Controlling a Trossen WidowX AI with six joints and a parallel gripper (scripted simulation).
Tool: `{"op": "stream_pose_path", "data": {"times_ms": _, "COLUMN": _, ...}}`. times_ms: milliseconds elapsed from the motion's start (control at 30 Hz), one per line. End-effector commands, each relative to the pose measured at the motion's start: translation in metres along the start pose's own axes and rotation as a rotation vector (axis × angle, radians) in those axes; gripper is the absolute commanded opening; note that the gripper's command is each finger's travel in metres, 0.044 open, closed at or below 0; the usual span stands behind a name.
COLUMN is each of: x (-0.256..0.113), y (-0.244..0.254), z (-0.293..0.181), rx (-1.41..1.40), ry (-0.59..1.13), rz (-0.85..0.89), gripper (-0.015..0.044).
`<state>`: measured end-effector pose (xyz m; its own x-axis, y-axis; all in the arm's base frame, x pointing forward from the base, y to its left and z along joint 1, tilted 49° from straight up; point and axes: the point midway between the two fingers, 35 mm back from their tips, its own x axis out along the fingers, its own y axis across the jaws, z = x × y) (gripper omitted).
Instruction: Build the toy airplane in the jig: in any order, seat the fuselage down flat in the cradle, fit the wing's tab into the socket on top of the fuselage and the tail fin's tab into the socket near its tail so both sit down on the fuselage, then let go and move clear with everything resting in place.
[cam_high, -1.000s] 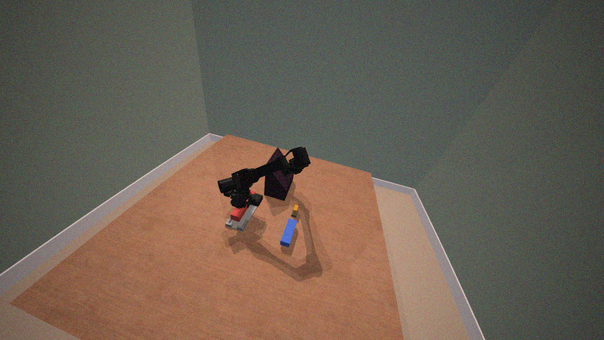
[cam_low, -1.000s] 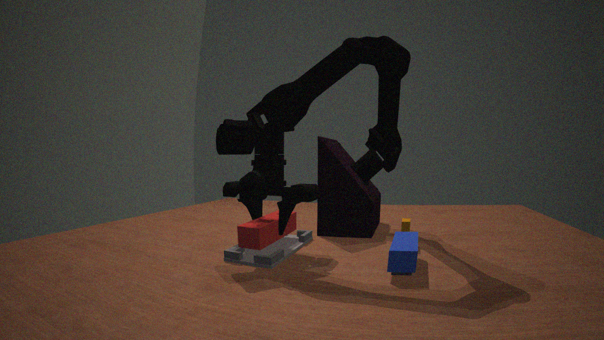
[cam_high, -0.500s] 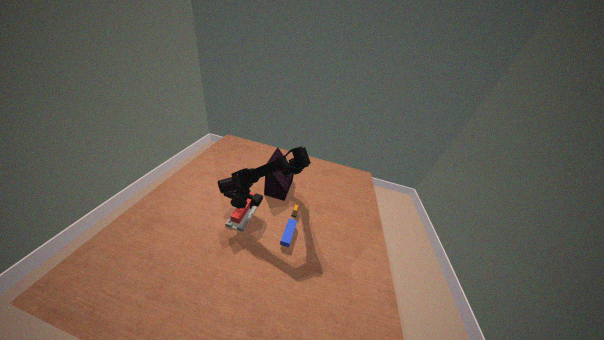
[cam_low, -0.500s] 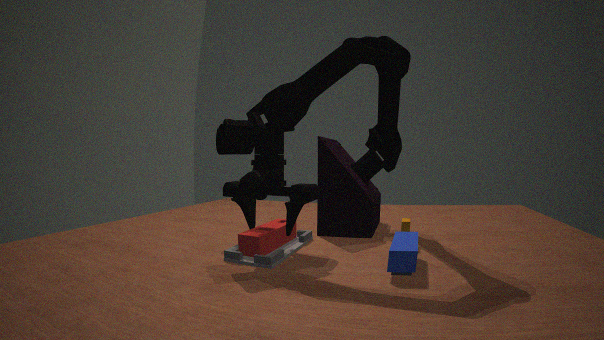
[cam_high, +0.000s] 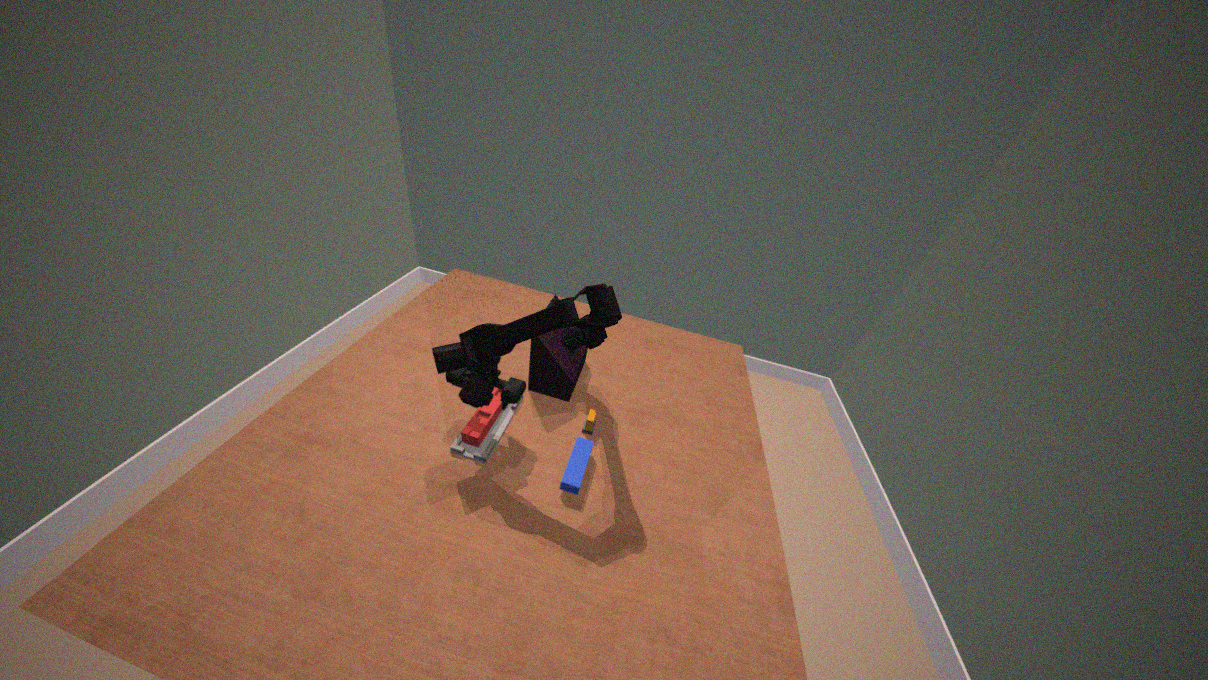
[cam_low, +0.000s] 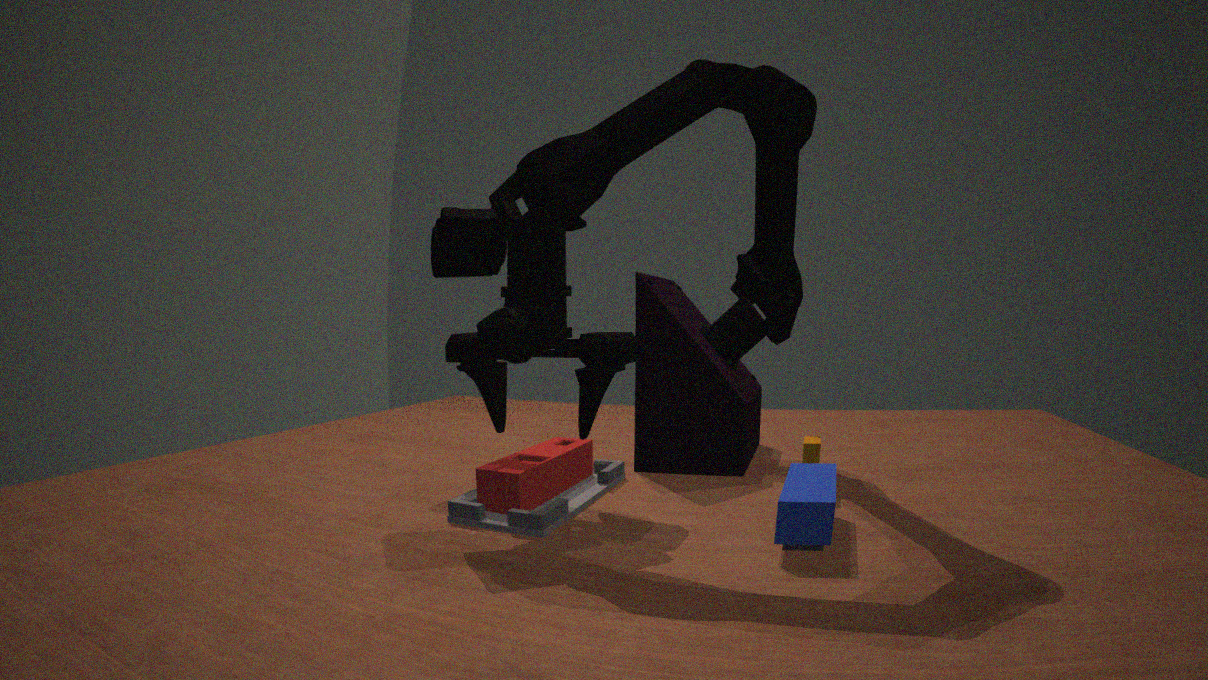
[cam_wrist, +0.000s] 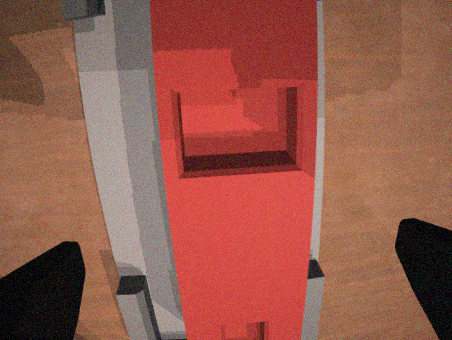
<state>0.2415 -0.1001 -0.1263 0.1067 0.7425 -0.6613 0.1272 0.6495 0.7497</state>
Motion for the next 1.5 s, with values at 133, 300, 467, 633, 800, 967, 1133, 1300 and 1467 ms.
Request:
{"op": "stream_pose_path", "data": {"times_ms": 133, "x": -0.074, "y": -0.001, "z": 0.002, "rx": -0.012, "ry": -0.02, "rz": -0.014, "gripper": 0.044}}
{"op": "stream_pose_path", "data": {"times_ms": 300, "x": -0.071, "y": -0.002, "z": 0.003, "rx": -0.013, "ry": -0.02, "rz": -0.014, "gripper": 0.044}}
{"op": "stream_pose_path", "data": {"times_ms": 467, "x": -0.073, "y": 0.033, "z": 0.027, "rx": -0.008, "ry": -0.022, "rz": -0.036, "gripper": 0.044}}
{"op": "stream_pose_path", "data": {"times_ms": 633, "x": -0.073, "y": 0.105, "z": 0.057, "rx": -0.003, "ry": -0.029, "rz": -0.053, "gripper": 0.044}}
{"op": "stream_pose_path", "data": {"times_ms": 800, "x": -0.066, "y": 0.18, "z": 0.067, "rx": -0.009, "ry": -0.023, "rz": -0.059, "gripper": 0.044}}
{"op": "stream_pose_path", "data": {"times_ms": 967, "x": -0.06, "y": 0.254, "z": 0.063, "rx": -0.014, "ry": -0.022, "rz": -0.016, "gripper": 0.044}}
{"op": "stream_pose_path", "data": {"times_ms": 1133, "x": -0.058, "y": 0.272, "z": 0.06, "rx": -0.015, "ry": -0.02, "rz": 0.0, "gripper": 0.044}}
{"op": "stream_pose_path", "data": {"times_ms": 1300, "x": -0.056, "y": 0.272, "z": 0.061, "rx": -0.015, "ry": -0.02, "rz": 0.0, "gripper": 0.044}}
{"op": "stream_pose_path", "data": {"times_ms": 1467, "x": -0.016, "y": 0.272, "z": 0.061, "rx": -0.016, "ry": -0.02, "rz": 0.002, "gripper": 0.044}}
